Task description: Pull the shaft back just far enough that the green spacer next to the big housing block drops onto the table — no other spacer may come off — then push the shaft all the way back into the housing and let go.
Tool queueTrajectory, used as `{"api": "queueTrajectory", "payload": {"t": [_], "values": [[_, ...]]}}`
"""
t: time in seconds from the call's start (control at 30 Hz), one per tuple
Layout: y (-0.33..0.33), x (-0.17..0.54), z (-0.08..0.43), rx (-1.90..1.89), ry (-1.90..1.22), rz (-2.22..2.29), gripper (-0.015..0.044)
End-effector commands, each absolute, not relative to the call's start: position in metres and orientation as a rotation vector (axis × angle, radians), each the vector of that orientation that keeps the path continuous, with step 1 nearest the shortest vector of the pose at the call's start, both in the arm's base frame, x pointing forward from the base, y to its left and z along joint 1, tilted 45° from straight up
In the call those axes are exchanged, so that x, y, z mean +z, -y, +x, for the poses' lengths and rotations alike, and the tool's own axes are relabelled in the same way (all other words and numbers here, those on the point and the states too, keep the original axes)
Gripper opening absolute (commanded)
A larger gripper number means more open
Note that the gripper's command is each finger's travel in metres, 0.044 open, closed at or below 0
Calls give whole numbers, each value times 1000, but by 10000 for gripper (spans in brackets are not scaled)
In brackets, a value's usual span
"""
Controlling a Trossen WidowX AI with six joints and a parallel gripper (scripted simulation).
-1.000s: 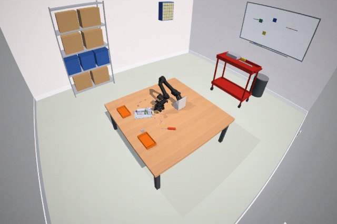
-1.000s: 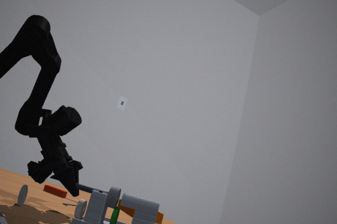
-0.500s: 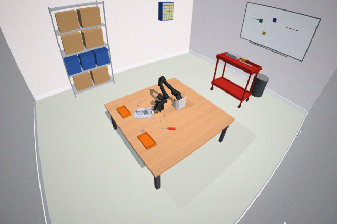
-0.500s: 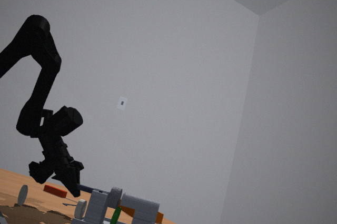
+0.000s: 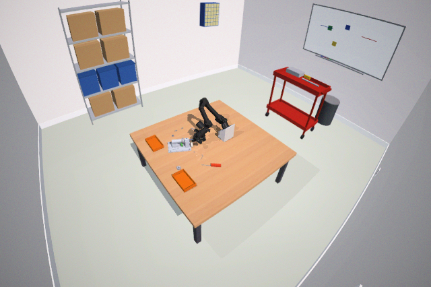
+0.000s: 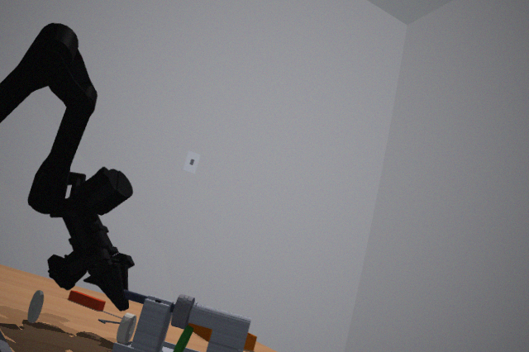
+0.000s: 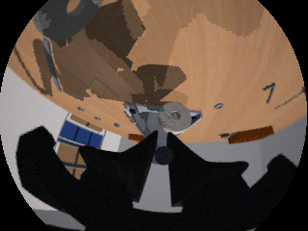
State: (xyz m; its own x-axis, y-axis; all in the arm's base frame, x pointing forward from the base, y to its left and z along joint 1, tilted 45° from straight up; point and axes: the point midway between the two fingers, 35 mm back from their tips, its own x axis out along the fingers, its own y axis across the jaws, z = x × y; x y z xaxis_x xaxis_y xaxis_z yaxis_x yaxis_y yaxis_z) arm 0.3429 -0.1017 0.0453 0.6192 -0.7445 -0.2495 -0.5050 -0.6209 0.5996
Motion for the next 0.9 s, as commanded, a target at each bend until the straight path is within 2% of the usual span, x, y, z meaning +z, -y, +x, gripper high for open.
{"api": "queueTrajectory", "payload": {"t": [0.0, 0.87], "values": [[102, 47, 346, -665, 986, 2366, 0], [105, 51, 353, -664, 986, 2366, 0]]}}
